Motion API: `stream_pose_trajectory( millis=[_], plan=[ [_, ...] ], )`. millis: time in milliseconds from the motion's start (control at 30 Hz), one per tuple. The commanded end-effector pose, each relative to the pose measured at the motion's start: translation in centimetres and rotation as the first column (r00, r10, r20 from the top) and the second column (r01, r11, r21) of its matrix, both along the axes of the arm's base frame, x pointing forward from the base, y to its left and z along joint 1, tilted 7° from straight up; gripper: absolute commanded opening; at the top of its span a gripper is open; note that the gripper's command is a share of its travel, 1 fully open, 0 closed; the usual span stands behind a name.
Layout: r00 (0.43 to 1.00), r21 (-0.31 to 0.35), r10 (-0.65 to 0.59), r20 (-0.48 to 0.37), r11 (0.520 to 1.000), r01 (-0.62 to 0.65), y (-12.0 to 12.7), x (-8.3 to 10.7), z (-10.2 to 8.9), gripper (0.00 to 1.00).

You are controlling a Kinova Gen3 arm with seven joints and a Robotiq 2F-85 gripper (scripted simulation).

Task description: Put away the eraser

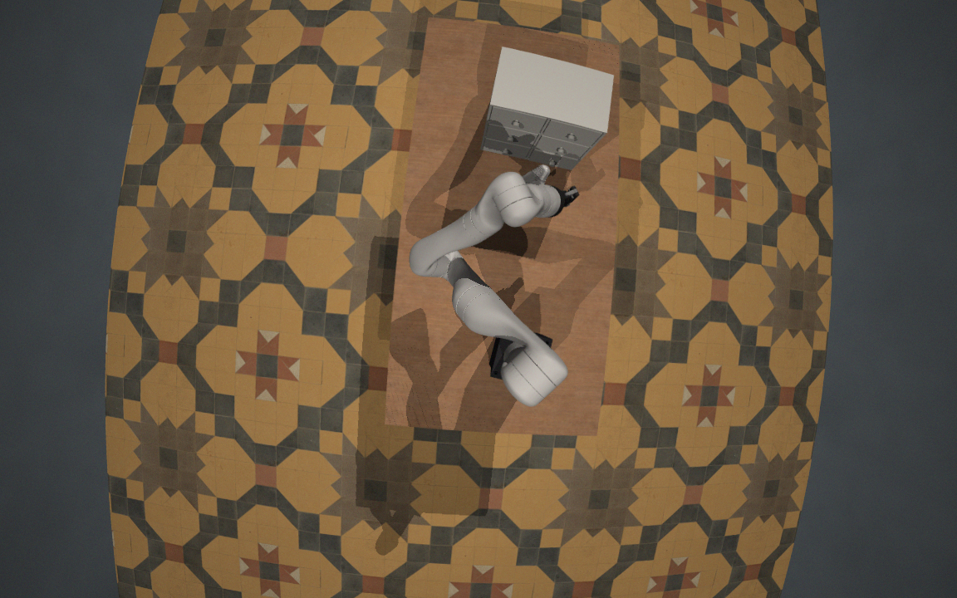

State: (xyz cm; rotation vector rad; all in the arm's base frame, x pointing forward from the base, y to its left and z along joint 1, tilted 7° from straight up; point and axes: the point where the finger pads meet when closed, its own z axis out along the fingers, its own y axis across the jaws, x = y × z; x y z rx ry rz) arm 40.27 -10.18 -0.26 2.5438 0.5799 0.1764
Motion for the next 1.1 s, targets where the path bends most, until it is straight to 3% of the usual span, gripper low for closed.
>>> stream_pose_trajectory(
  millis=[0, 267, 500, 567, 833, 1067],
  plan=[
    [0.964, 0.049, 0.267, -0.009, 0.963, -0.266, 1.5, 0.4, 0.0, 0.0],
    [0.945, -0.131, 0.306, -0.119, 0.938, -0.321, 1.5, 0.0, 0.4, 0.0],
    [0.905, -0.276, 0.354, -0.237, 0.869, -0.412, 1.5, -0.3, 0.7, 0.0],
    [0.905, -0.276, 0.354, -0.237, 0.869, -0.412, 1.5, -0.3, 0.7, 0.0],
    [0.811, -0.422, 0.411, -0.417, 0.703, -0.573, 1.5, -0.5, 1.0, 0.0],
    [0.69, -0.467, 0.414, -0.594, 0.521, -0.715, 1.5, -0.7, 1.2, 0.0]
  ],
)
